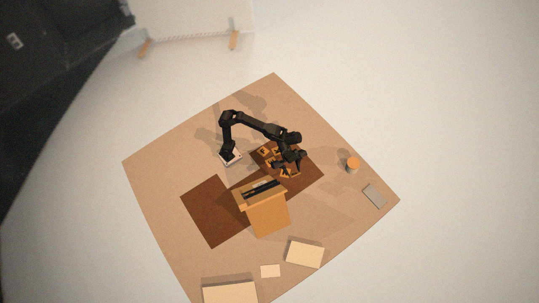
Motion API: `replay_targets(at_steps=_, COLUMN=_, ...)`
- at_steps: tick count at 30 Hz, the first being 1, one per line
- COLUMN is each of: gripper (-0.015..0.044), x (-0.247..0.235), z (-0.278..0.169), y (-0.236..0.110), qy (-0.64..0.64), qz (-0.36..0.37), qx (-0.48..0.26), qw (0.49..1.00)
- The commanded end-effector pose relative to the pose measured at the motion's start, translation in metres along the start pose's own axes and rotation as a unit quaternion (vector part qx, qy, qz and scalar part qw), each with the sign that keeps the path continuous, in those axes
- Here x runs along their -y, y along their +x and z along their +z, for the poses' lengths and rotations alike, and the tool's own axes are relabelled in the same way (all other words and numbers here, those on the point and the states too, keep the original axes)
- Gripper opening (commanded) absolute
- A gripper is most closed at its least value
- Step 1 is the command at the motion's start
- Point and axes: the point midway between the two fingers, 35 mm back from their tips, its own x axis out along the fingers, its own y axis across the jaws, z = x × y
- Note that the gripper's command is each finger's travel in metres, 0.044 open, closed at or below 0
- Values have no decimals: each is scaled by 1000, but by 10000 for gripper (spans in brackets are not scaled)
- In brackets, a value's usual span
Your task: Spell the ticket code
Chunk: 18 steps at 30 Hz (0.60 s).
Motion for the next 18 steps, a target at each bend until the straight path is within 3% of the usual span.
replay_targets(at_steps=1, gripper=0, x=2, z=0, y=-1, qy=-3, qz=1, qx=-1, qw=1000)
replay_targets(at_steps=18, gripper=0, x=11, z=-1, y=-1, qy=-3, qz=1, qx=-1, qw=1000)
